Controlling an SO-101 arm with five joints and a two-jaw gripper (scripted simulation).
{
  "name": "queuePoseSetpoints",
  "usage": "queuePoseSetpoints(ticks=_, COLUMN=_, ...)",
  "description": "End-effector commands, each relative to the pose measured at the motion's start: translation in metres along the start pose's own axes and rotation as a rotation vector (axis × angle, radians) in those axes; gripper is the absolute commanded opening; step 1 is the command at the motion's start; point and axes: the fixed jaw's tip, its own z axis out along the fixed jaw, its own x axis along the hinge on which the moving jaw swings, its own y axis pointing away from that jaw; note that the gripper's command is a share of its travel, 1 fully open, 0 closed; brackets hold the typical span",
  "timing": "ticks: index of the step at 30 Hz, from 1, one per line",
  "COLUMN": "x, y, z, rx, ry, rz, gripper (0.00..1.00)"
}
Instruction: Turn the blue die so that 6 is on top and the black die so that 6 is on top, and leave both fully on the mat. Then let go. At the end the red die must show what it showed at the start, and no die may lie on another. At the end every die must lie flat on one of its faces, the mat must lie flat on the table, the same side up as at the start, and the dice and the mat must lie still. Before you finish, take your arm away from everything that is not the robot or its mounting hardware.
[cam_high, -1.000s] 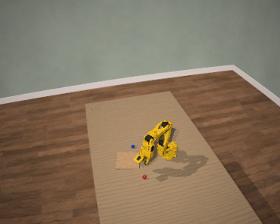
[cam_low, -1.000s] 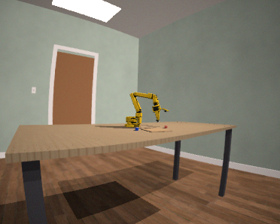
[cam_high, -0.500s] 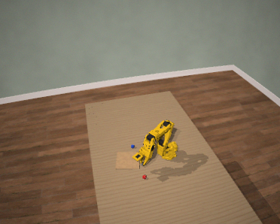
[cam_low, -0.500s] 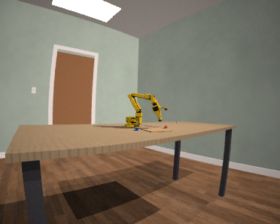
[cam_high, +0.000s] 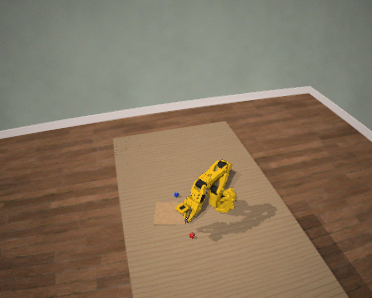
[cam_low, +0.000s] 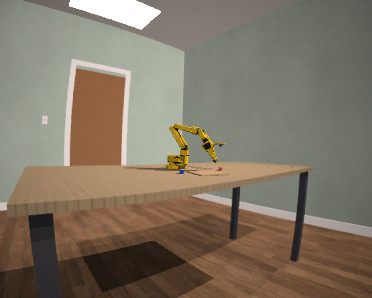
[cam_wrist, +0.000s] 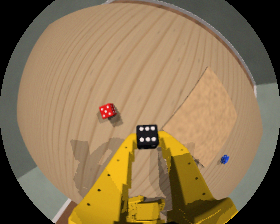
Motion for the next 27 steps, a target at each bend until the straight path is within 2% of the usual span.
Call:
queuePoseSetpoints(ticks=1, x=-0.014, y=-0.002, z=-0.001, rx=0.004, ry=-0.121, rz=0.003, gripper=0.00)
queuePoseSetpoints(ticks=2, x=-0.014, y=-0.002, z=-0.001, rx=0.004, ry=-0.121, rz=0.003, gripper=0.00)
queuePoseSetpoints(ticks=8, x=-0.023, y=-0.005, z=0.003, rx=0.012, ry=-0.253, rz=0.013, gripper=0.00)
queuePoseSetpoints(ticks=12, x=-0.026, y=-0.006, z=0.003, rx=0.015, ry=-0.303, rz=0.016, gripper=0.00)
queuePoseSetpoints(ticks=27, x=-0.029, y=-0.007, z=0.005, rx=0.017, ry=-0.333, rz=0.018, gripper=0.00)
